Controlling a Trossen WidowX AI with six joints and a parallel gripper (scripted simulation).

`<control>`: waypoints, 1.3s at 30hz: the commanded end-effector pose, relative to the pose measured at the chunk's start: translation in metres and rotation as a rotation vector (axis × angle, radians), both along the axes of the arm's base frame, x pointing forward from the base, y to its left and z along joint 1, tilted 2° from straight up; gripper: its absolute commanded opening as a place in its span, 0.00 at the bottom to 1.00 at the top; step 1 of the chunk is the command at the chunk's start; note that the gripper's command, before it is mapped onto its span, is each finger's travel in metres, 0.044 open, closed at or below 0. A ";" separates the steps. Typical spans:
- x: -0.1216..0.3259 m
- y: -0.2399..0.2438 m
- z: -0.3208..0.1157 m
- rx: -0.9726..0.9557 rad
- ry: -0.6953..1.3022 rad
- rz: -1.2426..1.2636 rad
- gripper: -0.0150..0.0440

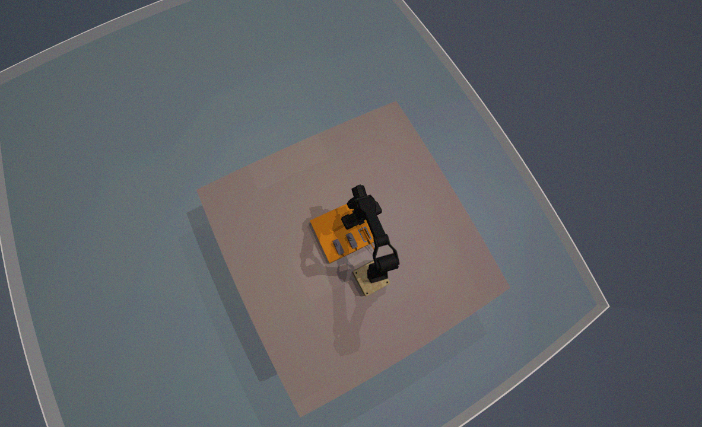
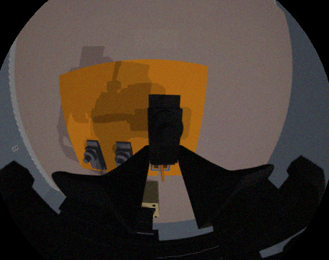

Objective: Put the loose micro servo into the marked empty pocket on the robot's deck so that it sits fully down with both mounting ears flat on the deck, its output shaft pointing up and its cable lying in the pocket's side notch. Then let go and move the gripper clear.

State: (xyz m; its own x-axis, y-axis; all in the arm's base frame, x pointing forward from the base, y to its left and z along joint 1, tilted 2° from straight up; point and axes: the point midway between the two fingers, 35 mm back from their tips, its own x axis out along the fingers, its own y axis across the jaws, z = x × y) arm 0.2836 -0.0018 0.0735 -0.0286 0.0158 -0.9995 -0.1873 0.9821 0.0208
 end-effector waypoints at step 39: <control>-0.087 -0.016 -0.016 -0.002 -0.012 -0.020 0.25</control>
